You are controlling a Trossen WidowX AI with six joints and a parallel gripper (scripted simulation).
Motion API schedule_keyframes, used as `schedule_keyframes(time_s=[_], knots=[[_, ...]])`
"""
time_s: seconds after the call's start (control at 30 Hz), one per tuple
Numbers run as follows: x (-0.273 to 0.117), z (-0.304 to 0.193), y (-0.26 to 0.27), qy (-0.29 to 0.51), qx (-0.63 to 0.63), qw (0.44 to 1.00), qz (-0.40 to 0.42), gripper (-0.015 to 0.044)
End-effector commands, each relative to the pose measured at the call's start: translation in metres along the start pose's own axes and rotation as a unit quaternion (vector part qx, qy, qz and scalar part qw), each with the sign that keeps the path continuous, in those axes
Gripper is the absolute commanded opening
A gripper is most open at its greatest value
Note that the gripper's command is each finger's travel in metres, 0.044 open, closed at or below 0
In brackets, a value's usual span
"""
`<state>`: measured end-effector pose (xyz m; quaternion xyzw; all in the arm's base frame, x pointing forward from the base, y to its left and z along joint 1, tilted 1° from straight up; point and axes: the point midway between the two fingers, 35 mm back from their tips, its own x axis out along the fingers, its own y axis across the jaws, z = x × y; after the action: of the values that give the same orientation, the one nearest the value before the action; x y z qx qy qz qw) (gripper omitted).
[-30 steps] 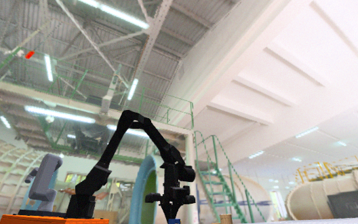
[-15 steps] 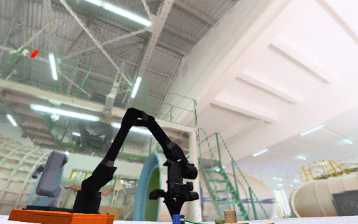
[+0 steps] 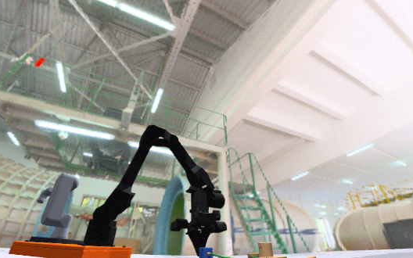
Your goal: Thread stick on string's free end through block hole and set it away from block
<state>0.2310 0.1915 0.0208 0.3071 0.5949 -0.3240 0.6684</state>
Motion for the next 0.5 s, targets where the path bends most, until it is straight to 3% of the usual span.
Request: schedule_keyframes(time_s=[0.0, 0.47], knots=[[0.0, -0.006, 0.0, -0.003, 0.002, 1.0, 0.0, 0.0], [-0.003, -0.028, 0.001, -0.002, 0.002, 1.0, 0.0, 0.0]])
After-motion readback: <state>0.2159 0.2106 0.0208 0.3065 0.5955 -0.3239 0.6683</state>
